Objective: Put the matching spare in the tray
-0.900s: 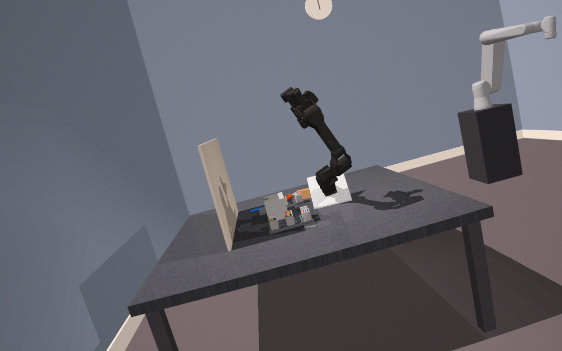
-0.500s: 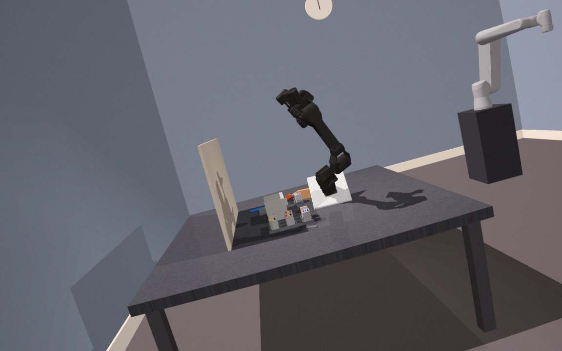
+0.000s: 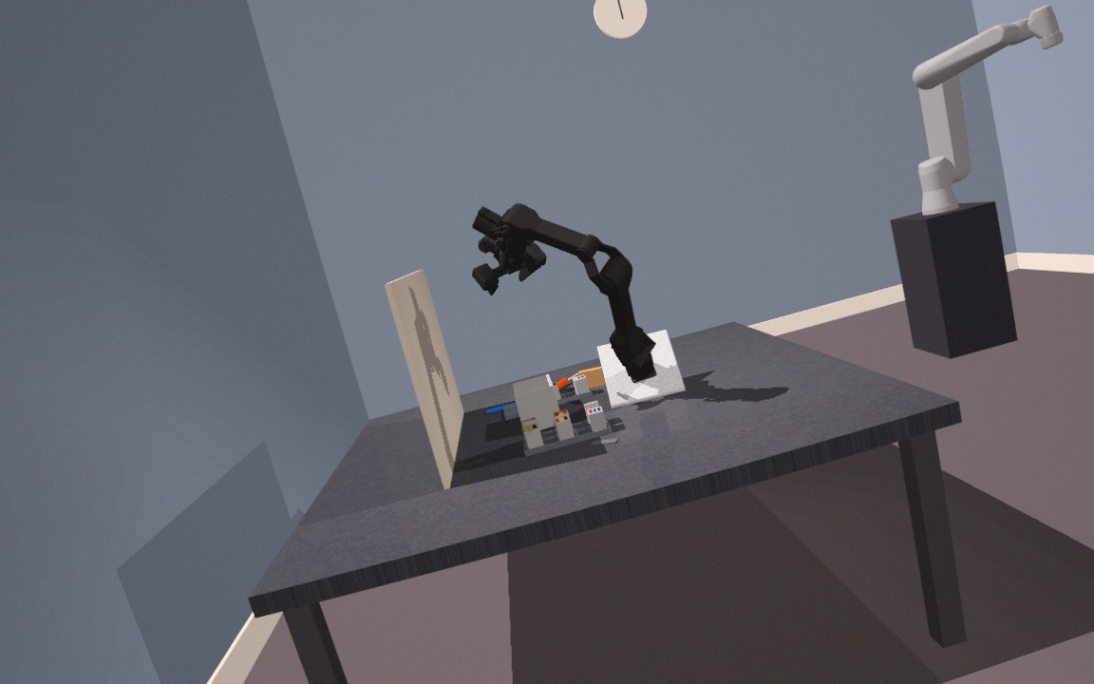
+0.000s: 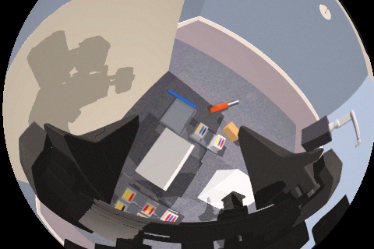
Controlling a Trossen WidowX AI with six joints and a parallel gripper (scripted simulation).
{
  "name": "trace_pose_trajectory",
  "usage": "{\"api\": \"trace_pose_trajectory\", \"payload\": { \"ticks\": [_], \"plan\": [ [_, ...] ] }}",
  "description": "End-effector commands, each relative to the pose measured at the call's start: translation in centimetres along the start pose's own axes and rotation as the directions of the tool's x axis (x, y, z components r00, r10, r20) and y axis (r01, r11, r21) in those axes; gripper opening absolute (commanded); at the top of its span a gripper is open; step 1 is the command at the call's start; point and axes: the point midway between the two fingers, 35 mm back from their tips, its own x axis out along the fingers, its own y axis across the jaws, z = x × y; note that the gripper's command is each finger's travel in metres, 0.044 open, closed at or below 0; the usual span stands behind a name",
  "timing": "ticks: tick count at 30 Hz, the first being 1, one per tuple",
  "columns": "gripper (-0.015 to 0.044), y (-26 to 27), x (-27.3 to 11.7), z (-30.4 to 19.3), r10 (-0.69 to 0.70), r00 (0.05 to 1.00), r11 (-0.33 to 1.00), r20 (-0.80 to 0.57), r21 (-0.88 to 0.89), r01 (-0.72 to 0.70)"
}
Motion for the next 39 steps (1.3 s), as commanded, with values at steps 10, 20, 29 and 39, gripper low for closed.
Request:
{"api": "trace_pose_trajectory", "payload": {
  "ticks": [10, 20, 29, 39],
  "plan": [
    [0.044, 9.2, 13.8, -9.6, 0.116, 0.722, 0.577, -0.682, -0.545, -0.608],
    [0.044, 10.4, 15.7, -11.8, 0.131, 0.621, 0.44, -0.773, -0.516, -0.735],
    [0.044, 10.4, 15.7, -11.8, 0.131, 0.621, 0.44, -0.773, -0.516, -0.735],
    [0.044, 10.2, 9.3, -15.8, 0.126, 0.636, 0.114, -0.762, -0.625, -0.772]
  ]
}}
